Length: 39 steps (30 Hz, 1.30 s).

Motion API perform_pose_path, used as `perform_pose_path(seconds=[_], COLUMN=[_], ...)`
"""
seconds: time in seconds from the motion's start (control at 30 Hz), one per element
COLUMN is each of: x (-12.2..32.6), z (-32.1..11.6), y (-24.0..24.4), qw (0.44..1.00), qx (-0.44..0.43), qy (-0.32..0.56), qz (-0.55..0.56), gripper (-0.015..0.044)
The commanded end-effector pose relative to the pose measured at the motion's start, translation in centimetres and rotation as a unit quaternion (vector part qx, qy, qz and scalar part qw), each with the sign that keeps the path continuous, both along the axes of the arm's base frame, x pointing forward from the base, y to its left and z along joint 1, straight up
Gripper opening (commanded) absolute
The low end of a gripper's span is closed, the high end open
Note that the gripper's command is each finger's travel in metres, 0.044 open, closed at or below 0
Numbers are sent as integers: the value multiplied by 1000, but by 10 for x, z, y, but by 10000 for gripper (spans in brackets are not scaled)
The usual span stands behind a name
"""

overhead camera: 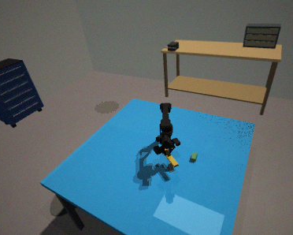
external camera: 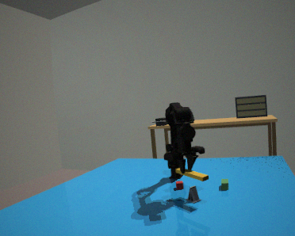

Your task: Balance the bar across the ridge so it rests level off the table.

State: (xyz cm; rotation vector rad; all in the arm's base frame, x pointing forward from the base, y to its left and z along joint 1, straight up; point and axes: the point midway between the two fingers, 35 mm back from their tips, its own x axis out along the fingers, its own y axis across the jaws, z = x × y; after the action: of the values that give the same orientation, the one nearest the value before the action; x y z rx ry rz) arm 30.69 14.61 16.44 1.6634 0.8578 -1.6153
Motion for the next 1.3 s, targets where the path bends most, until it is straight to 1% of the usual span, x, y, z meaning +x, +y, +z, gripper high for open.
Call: perform_pose_path(seconds=[0.0, 0.83, 1.27], x=[-1, -1, -1], z=[-2, -42, -42], y=[2, 4, 4], qw=[1000, 1000, 1000], qx=[1, 1, 1], qy=[-1, -1, -1], qz=[-5, -6, -6], gripper=[0, 0, 0])
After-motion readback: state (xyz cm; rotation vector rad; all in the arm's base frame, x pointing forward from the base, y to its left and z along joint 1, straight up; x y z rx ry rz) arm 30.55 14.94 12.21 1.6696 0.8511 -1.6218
